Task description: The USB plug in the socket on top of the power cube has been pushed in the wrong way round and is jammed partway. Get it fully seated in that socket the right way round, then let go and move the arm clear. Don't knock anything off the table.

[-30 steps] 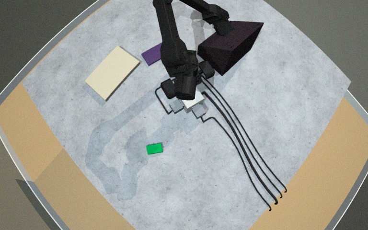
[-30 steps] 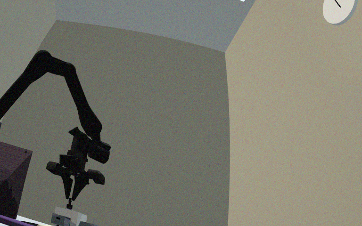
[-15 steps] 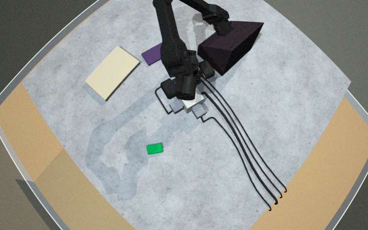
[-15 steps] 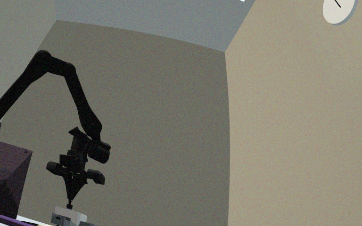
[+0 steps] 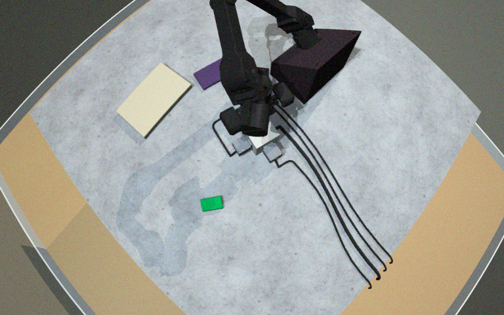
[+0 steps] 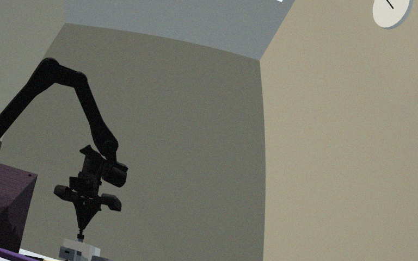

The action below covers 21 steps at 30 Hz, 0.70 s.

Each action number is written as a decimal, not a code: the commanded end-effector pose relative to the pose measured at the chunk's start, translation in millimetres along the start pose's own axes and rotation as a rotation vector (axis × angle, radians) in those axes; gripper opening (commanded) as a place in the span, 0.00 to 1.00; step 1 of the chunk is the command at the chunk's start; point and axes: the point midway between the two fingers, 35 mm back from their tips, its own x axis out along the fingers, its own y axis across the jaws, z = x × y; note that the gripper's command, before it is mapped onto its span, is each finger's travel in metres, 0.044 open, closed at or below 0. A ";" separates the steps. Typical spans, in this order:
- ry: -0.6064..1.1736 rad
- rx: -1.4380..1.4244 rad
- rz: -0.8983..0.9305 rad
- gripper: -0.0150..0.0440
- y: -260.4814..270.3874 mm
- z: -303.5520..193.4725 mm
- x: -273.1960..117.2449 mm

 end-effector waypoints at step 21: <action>0.003 0.003 -0.004 0.25 -0.3 -0.4 -16.8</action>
